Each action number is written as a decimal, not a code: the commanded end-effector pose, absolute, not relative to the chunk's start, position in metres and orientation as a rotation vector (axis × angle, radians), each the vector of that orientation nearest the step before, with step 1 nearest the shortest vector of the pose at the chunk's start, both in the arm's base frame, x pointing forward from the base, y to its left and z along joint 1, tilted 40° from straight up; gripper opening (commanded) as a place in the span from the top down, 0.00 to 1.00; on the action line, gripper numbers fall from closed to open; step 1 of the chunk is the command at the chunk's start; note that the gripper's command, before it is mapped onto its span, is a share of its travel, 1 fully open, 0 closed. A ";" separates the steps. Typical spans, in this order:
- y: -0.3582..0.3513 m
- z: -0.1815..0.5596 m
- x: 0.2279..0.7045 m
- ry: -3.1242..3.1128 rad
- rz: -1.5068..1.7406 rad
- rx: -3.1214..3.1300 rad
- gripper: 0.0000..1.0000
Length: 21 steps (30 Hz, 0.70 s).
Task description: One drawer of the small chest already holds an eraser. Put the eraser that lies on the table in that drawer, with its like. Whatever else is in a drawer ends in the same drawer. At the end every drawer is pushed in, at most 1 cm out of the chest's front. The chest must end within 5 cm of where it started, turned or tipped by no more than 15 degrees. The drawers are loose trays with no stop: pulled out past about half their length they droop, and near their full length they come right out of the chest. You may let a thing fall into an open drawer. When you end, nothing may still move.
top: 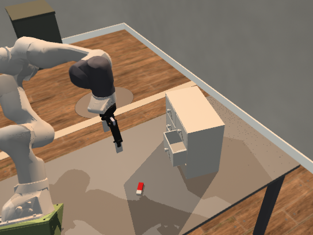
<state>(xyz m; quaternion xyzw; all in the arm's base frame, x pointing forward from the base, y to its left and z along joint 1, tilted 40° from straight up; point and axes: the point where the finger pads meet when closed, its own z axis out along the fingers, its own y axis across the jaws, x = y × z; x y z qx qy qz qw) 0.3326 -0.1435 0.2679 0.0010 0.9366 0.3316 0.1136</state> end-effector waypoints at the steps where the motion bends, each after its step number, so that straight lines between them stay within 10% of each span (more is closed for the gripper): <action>1: -0.142 0.267 0.331 2.787 1.005 0.240 0.00; 21: -0.136 0.257 0.342 2.709 0.973 0.356 0.00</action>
